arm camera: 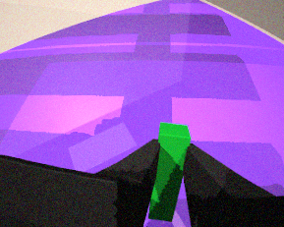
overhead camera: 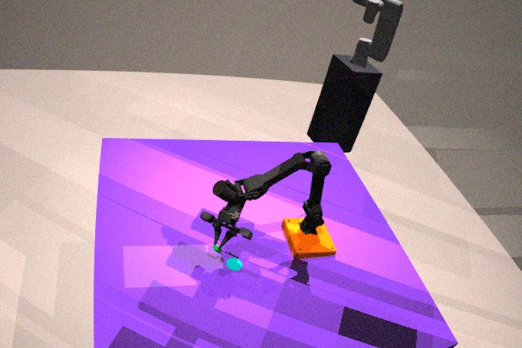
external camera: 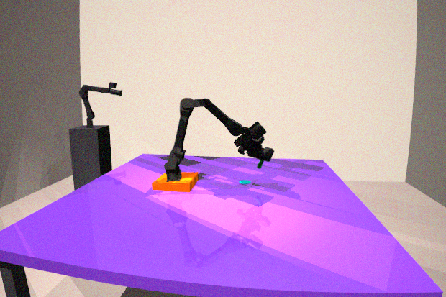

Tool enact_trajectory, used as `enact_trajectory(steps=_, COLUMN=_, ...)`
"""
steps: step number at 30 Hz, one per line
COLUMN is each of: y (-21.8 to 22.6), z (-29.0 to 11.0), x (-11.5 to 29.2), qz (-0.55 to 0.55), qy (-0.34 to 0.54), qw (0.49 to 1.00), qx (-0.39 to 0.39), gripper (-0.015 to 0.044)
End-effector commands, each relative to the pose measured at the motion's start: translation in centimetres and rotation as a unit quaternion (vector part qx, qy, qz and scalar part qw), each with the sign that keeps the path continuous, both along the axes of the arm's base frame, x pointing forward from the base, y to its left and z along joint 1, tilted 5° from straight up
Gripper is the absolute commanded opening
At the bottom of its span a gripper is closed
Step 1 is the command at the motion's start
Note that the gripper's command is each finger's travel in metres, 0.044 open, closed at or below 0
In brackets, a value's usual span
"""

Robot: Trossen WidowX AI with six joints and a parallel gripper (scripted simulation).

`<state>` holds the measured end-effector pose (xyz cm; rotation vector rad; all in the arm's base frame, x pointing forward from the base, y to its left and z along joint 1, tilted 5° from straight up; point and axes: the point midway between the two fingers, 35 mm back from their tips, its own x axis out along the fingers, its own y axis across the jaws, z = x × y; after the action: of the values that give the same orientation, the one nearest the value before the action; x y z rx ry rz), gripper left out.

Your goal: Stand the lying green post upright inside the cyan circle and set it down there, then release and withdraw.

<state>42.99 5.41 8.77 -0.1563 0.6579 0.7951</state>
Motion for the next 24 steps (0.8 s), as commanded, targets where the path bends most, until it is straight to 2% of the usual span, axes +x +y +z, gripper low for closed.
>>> enact_trajectory(steps=1, y=-0.03, z=0.03, x=-0.18, qz=0.0, qy=-0.005, qw=1.0, qx=0.012, gripper=0.0023)
enact_trajectory(steps=24, y=-0.46, z=0.42, x=-0.89, qz=0.006, qy=-0.049, qw=0.997, qx=0.065, gripper=0.0023)
